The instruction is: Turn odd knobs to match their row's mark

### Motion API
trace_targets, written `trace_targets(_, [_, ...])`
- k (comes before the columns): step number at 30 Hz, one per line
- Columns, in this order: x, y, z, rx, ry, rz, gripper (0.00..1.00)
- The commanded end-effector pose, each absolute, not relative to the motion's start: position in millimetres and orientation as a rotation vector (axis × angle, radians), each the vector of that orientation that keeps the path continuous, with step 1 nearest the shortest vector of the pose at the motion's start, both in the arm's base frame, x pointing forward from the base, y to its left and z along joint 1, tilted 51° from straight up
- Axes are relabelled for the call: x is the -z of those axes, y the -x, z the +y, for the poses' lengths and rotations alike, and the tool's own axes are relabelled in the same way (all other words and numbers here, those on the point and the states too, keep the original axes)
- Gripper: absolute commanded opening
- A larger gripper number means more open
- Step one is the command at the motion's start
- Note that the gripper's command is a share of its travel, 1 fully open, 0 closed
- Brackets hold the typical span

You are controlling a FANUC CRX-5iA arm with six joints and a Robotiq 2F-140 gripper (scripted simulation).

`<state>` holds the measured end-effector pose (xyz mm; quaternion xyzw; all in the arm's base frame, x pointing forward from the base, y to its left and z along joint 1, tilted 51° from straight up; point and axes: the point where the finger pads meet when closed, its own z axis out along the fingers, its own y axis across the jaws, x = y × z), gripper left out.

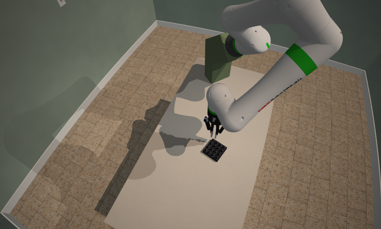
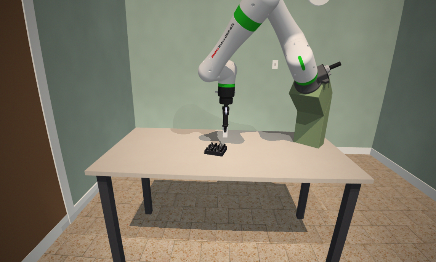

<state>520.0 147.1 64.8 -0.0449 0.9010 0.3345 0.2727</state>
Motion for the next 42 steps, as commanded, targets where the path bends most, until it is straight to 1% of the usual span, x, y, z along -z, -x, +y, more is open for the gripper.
trace_targets(1, [-64.8,-520.0,146.9,-0.9,0.12,2.425,0.12])
trace_targets(42, [-51.4,-530.3,160.9,-0.9,0.12,2.425,0.12])
